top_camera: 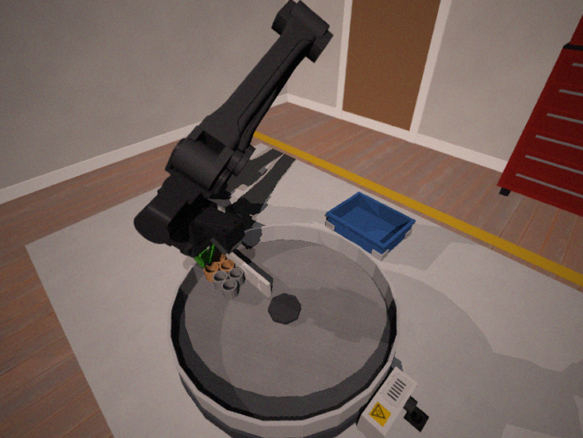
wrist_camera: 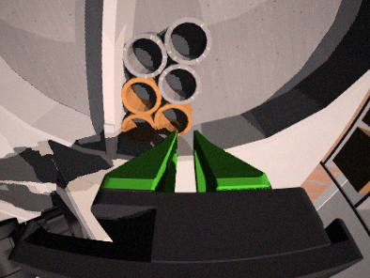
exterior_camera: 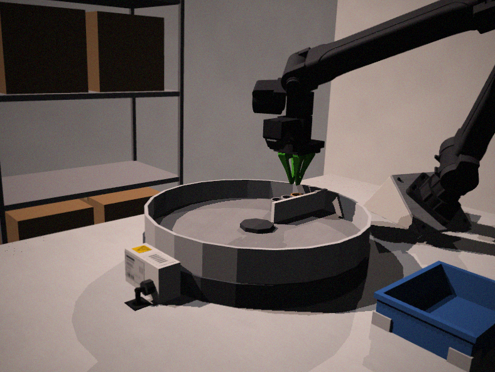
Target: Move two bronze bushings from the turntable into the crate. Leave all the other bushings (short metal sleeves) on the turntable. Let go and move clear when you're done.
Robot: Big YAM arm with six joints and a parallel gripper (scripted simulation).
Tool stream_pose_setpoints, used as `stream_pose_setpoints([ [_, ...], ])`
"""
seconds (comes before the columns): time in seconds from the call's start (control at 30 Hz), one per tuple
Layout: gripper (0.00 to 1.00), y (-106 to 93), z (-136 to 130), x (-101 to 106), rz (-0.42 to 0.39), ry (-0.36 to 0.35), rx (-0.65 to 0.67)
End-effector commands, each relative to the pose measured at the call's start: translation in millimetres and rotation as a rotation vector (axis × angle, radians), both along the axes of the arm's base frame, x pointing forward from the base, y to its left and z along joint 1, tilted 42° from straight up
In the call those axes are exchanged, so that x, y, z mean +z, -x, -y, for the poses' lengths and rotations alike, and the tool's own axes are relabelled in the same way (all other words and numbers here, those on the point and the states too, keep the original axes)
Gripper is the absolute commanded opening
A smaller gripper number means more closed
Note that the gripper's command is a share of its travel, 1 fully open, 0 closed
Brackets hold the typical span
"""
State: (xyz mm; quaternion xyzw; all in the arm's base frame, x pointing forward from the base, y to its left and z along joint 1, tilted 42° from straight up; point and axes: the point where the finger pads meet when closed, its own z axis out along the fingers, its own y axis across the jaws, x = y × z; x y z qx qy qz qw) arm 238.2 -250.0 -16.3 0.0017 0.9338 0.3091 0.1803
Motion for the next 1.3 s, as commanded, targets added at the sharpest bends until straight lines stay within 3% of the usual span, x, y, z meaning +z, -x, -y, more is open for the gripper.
stream_pose_setpoints([
  [0.0, 0.13, -1.3, 15, 12, 0.015, 0.034, -0.019],
  [0.5, 0.13, -1.6, 14, 11, 0.014, 0.034, -0.018],
  [0.97, 0.13, -10.1, -10, -15, -0.003, 0.000, 0.002],
  [1.27, 0.13, -5.1, -3, -10, 0.001, 0.011, -0.023],
])
